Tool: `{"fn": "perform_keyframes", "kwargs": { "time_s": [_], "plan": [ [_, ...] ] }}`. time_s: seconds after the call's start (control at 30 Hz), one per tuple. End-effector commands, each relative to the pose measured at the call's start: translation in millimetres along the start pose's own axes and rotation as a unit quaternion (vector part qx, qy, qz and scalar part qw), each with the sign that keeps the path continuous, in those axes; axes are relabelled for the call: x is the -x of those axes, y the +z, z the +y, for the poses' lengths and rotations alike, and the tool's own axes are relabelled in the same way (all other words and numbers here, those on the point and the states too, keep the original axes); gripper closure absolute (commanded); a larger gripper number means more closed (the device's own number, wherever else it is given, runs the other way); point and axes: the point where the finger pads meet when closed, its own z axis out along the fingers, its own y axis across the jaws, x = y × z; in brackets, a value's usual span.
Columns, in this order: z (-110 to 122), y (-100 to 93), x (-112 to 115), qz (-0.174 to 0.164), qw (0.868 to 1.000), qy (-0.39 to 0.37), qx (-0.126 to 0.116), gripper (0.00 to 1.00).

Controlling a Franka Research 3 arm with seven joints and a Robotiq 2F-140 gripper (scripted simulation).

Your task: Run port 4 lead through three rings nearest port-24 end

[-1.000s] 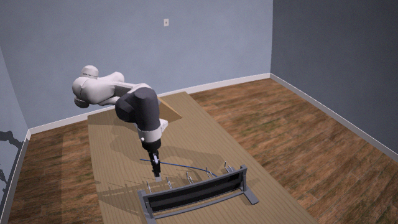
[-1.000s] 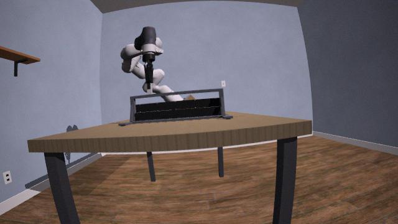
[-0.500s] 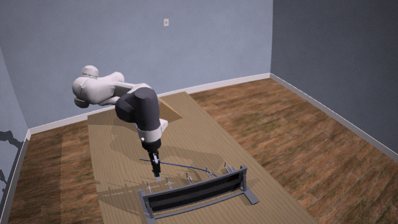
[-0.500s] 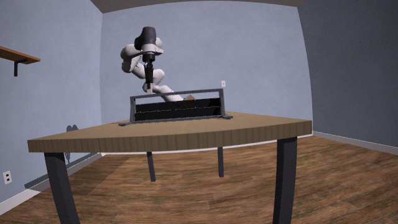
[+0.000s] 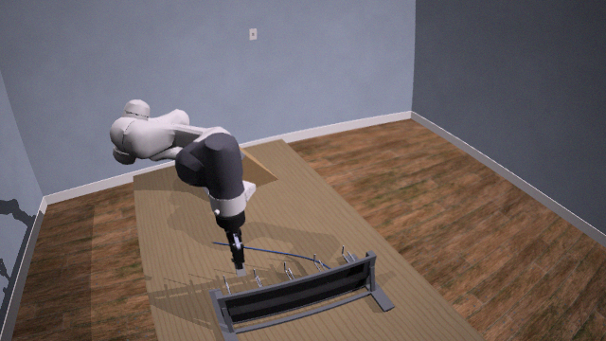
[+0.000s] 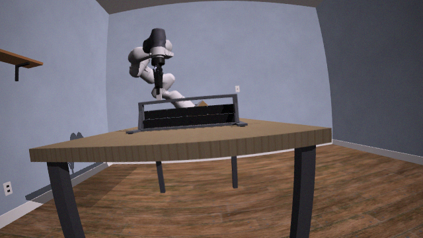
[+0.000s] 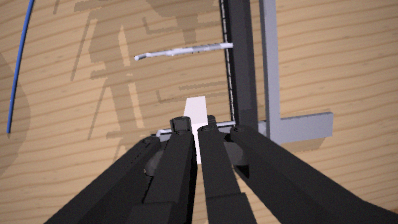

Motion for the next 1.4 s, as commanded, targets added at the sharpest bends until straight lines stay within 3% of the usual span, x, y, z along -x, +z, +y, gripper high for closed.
{"fn": "perform_keyframes", "kwargs": {
  "time_s": [0.0, 0.2, 0.3, 0.4, 0.53, 0.6, 0.73, 0.83, 0.93, 0.97, 1.1, 1.37],
  "plan": [
    [-1, -1.5, -1, 0.001, 1.000, -0.002, -0.001, 1.00],
    [-2, -1.8, -2, 0.001, 1.000, 0.000, -0.001, 1.00],
    [-18, -4.8, -14, 0.003, 1.000, 0.019, -0.001, 1.00],
    [-57, -10.5, -39, 0.007, 0.998, 0.066, -0.001, 1.00],
    [-135, -13.2, -72, 0.007, 0.990, 0.142, -0.002, 1.00],
    [-135, -13.2, -72, 0.007, 0.990, 0.142, -0.002, 1.00],
    [-220, -7.9, -93, 0.000, 0.985, 0.172, -0.002, 1.00],
    [-251, -3.1, -96, -0.005, 0.982, 0.188, -0.001, 1.00],
    [-257, -2.1, -97, -0.005, 0.977, 0.212, -0.001, 1.00],
    [-257, -2.1, -97, -0.004, 0.975, 0.223, -0.001, 0.80],
    [-257, -2.1, -97, 0.001, 0.964, 0.267, -0.001, 0.80],
    [-257, -2.1, -97, 0.001, 0.964, 0.267, -0.001, 0.80]
  ]
}}
